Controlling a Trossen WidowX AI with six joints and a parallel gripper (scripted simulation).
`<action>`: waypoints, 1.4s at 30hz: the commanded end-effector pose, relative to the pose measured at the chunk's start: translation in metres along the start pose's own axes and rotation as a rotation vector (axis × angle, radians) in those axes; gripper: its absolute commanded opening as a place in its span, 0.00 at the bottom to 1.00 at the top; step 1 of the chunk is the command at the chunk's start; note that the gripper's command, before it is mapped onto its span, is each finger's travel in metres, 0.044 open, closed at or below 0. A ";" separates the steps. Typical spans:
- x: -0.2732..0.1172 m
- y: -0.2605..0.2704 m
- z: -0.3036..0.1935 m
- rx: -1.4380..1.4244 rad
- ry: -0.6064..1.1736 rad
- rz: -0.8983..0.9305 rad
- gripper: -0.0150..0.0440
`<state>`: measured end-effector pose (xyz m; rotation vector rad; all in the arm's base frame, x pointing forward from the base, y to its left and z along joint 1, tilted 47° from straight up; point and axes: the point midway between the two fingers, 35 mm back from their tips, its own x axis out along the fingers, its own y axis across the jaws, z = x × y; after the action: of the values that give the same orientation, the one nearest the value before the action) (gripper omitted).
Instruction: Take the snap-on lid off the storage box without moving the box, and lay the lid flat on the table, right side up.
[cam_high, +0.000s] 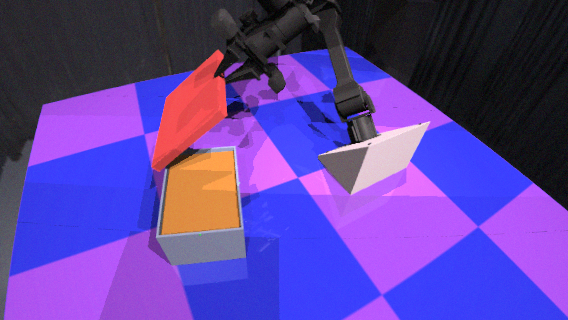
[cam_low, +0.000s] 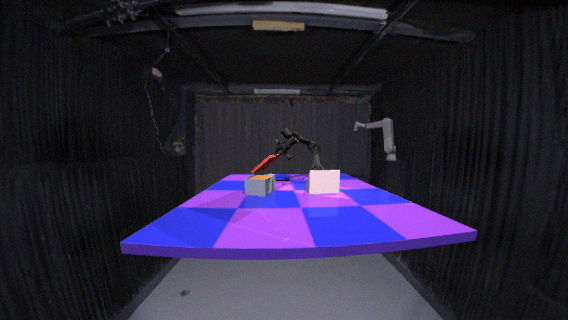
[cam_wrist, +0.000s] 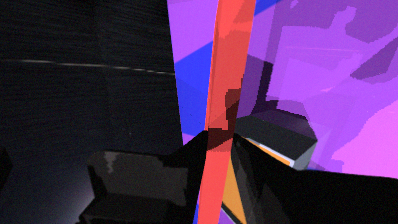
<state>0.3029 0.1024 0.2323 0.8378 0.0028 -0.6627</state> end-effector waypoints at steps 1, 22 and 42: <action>-0.002 0.000 0.009 0.001 0.004 0.002 0.25; -0.005 -0.003 0.050 -0.002 0.003 0.002 0.25; -0.008 -0.006 0.090 -0.004 0.003 0.001 0.25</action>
<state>0.2732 0.0460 0.2853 0.8298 0.0058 -0.6660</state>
